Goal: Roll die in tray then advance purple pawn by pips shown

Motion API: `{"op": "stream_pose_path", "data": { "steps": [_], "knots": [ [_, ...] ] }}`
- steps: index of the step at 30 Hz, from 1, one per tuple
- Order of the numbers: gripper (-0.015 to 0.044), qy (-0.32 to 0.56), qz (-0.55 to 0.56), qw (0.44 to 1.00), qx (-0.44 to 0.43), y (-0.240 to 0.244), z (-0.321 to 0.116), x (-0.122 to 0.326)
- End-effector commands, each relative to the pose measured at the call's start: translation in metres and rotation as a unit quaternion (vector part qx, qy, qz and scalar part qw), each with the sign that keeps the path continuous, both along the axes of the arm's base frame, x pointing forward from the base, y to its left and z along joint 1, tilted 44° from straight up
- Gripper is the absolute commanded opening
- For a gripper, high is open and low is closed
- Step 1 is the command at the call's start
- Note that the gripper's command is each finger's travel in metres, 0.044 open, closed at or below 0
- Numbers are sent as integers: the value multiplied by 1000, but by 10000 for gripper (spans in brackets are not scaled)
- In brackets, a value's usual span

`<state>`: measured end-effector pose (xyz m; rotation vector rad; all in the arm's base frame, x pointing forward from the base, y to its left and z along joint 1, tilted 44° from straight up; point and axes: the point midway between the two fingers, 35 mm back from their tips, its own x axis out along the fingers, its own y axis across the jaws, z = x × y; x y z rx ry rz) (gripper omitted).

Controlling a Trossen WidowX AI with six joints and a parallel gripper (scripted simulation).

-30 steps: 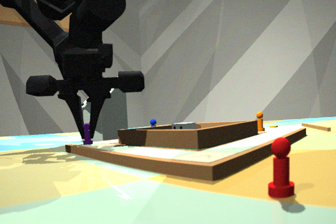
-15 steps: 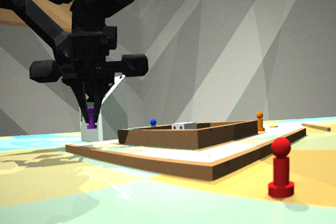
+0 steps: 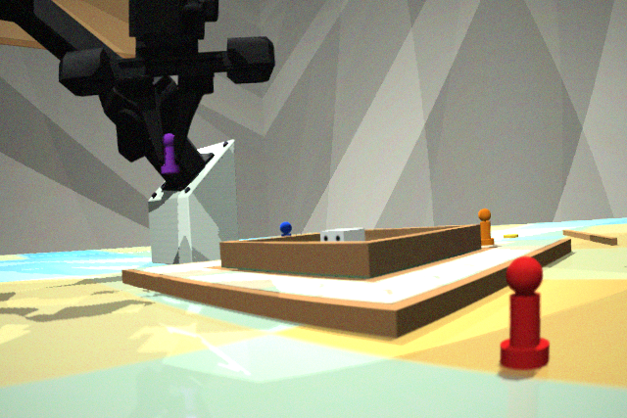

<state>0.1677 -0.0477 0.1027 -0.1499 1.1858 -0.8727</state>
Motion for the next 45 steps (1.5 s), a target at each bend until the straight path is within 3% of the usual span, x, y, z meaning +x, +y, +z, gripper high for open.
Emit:
{"op": "stream_pose_path", "data": {
  "steps": [1, 12, 37, 45],
  "knots": [
    [0, 0, -1, 1000, -2, 9, 12, -3],
    [0, 2, 2, 1000, -15, 24, 38, -9],
    [0, -4, 2, 1000, -15, -9, -8, 124],
    [0, -5, 2, 1000, -17, -18, -17, 132]
  ]
}}
